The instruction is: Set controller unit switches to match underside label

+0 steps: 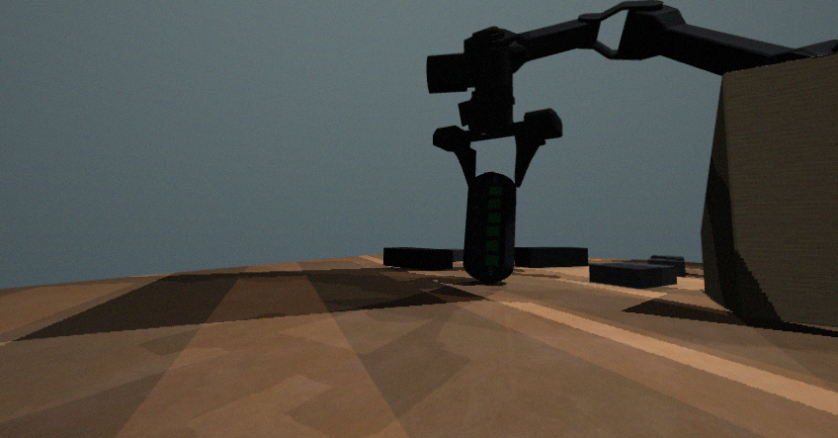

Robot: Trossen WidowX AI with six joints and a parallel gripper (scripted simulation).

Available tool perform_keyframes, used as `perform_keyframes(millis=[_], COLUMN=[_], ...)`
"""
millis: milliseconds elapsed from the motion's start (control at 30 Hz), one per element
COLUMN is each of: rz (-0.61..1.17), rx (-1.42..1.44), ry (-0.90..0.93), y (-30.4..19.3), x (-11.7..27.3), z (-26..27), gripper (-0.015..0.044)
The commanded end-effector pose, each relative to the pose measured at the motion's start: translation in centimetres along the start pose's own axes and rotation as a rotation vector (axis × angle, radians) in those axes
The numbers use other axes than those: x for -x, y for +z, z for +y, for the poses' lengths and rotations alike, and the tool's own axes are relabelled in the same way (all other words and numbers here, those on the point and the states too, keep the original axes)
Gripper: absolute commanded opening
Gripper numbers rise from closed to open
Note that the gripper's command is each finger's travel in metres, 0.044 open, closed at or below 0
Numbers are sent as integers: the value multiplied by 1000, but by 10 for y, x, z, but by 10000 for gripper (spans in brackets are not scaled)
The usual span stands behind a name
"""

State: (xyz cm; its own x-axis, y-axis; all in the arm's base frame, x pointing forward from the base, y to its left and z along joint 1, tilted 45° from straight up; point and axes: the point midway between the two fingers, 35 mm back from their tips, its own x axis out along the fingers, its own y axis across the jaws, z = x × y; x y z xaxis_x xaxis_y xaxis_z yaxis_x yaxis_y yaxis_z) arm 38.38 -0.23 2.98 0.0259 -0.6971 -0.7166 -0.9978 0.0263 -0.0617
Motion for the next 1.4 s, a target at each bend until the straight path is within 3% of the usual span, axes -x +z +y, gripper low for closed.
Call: perform_keyframes(millis=[0, 1367], rz=[9, 11], rx=[-1, -1], ry=[4, 4], y=[-6, -37], x=[-4, -14], z=[1, 1], gripper=[336, 338])
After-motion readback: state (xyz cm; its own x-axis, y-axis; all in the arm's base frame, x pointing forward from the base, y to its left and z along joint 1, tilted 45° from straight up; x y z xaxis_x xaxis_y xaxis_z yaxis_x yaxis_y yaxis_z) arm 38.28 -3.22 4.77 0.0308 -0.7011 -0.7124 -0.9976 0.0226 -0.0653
